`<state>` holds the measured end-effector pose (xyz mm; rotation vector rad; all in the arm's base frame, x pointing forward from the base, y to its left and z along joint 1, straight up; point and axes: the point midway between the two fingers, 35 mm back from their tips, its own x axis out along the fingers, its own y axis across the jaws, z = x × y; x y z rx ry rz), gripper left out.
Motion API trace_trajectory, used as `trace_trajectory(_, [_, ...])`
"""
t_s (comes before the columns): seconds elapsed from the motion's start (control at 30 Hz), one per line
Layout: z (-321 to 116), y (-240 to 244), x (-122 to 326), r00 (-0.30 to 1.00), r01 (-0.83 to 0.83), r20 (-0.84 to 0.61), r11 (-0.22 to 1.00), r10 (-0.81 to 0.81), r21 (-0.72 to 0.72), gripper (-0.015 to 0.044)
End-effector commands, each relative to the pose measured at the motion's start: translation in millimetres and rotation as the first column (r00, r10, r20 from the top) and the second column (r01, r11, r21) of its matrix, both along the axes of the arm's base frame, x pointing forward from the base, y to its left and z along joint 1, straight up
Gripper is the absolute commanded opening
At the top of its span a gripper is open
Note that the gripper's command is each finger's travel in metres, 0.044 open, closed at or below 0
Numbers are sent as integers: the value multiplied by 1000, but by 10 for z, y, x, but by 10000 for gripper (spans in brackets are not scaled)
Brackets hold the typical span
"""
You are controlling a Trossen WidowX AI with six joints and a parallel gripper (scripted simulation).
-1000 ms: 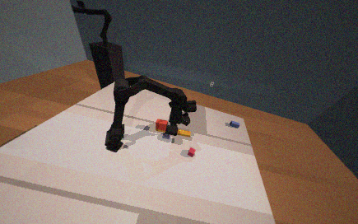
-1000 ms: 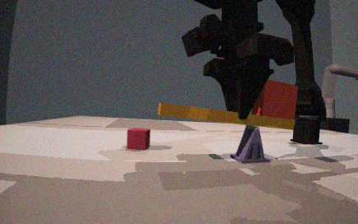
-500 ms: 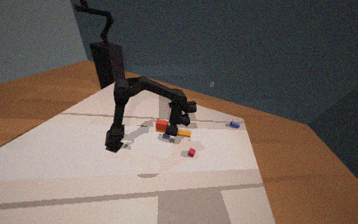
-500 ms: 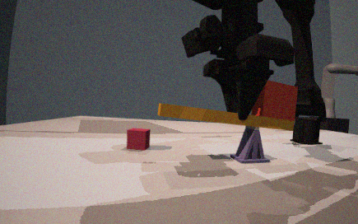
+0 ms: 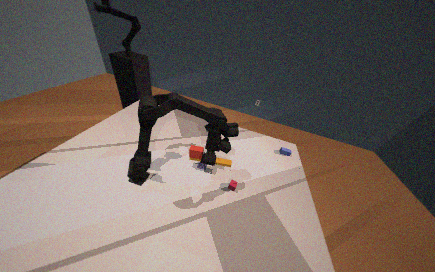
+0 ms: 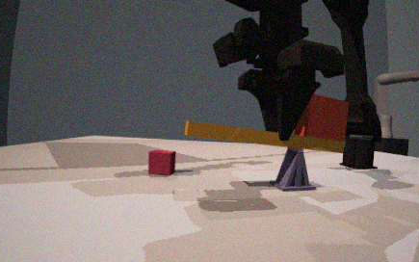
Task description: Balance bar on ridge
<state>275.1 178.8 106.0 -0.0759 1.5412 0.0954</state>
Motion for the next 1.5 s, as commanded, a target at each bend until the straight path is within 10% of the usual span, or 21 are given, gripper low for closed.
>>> trace_trajectory(0.0, [-10,7,1,1000,2,0,1000,-2,4,0])
trace_trajectory(1.47, [-47,5,3,1000,2,0,1000,-2,4,0])
